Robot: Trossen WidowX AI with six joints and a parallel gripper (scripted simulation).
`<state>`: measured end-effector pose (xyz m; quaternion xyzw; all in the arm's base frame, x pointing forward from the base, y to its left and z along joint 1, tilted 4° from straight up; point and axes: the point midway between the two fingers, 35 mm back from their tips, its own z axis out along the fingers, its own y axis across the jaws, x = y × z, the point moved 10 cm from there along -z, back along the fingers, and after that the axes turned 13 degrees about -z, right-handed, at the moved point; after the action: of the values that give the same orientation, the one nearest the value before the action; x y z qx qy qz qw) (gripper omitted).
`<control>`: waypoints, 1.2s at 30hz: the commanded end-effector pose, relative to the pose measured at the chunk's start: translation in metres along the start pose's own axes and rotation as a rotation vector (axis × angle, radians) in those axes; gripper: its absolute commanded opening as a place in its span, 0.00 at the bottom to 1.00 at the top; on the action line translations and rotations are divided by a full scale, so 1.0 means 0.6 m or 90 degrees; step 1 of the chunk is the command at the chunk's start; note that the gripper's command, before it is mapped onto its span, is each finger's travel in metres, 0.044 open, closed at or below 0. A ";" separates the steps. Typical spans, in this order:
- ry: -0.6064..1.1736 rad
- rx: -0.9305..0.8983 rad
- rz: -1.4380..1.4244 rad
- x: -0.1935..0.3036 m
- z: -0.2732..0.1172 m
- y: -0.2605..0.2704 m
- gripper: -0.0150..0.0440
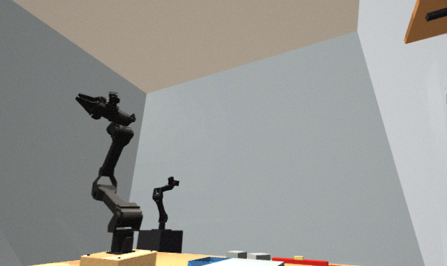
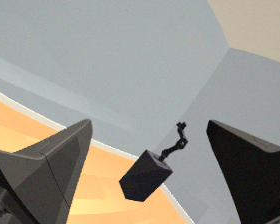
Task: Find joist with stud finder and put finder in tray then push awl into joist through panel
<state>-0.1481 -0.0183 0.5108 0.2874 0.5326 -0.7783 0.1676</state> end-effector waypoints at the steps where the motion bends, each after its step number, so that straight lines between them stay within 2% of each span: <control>1: -0.001 0.002 0.003 -0.001 0.000 0.000 0.98; 4: -0.012 0.028 0.039 -0.018 -0.004 0.007 1.00; 10: -0.085 0.082 -0.046 -0.111 -0.014 0.052 1.00; 19: -0.256 0.079 -0.198 -0.251 -0.020 0.189 1.00; 27: -0.396 -0.050 -0.314 -0.318 -0.014 0.353 1.00; 36: -0.471 -0.327 -0.401 -0.314 -0.005 0.547 1.00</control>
<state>0.1687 -0.1319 0.4211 -0.1962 0.6199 -0.7428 0.1595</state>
